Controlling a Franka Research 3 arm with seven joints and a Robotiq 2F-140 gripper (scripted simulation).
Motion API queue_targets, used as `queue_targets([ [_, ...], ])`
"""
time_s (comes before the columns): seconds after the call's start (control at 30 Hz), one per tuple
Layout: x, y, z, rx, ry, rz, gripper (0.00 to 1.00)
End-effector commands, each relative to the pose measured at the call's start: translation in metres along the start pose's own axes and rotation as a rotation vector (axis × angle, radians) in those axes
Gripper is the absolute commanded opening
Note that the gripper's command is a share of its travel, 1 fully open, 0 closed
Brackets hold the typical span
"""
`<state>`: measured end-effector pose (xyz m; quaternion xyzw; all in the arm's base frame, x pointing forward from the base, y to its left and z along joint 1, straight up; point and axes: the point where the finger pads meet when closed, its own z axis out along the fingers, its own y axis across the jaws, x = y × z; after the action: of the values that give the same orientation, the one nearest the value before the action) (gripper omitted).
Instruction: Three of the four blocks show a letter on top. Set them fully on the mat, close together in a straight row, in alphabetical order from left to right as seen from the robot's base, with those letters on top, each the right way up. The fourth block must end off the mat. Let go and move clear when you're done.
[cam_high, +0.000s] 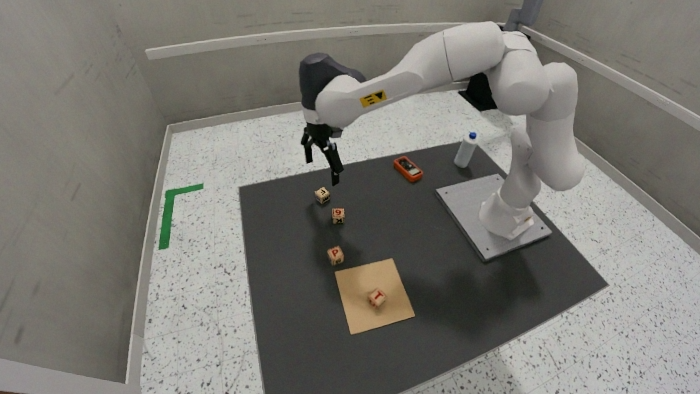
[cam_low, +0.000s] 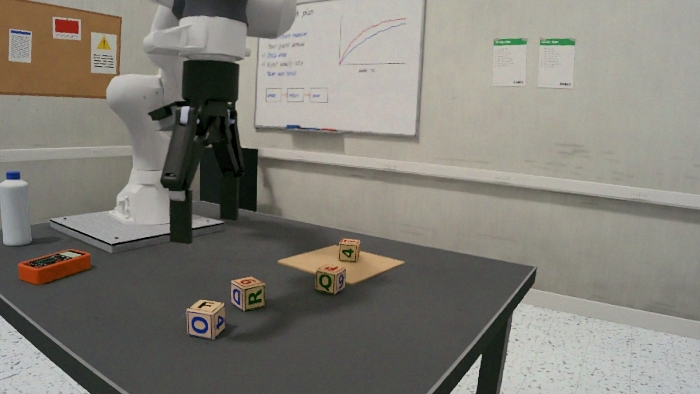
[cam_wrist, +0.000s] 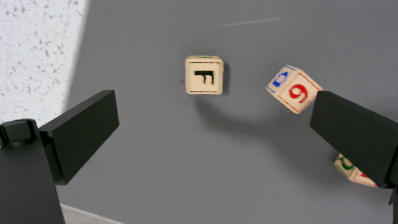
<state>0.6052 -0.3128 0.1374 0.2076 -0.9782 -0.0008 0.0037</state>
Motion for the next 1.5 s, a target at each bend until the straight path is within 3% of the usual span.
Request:
queue_targets([
  [0.0,-0.038,0.046,0.002,0.001,-0.007,0.013,1.00],
  [0.1,-0.058,0.078,0.004,-0.001,-0.007,0.015,1.00],
  [0.23,-0.090,0.140,0.007,-0.004,-0.006,0.017,1.00],
  [0.3,-0.090,0.140,0.007,-0.004,-0.006,0.017,1.00],
  [0.33,-0.108,0.187,0.010,-0.005,-0.006,0.015,1.00],
  [0.47,-0.125,0.249,0.013,-0.004,-0.005,0.012,1.00],
  [0.67,-0.125,0.250,0.014,-0.007,-0.004,0.000,1.00],
  [0.7,-0.133,0.297,0.016,-0.003,-0.005,0.007,1.00],
  [0.73,-0.136,0.323,0.017,-0.002,-0.005,0.004,1.00],
  [0.8,-0.137,0.344,0.019,-0.001,-0.005,0.001,1.00],
  [0.87,-0.137,0.344,0.019,-0.001,-0.005,0.001,1.00],
  [0.93,-0.137,0.399,0.022,0.002,-0.006,-0.007,1.00],
  [0.97,-0.136,0.413,0.022,0.003,-0.006,-0.010,1.00],
  [1.27,-0.136,0.420,0.023,0.004,-0.006,-0.011,1.00],
  [1.3,-0.136,0.420,0.023,0.004,-0.006,-0.011,0.53],
  [1.47,-0.136,0.420,0.023,0.004,-0.006,-0.011,0.53],
])
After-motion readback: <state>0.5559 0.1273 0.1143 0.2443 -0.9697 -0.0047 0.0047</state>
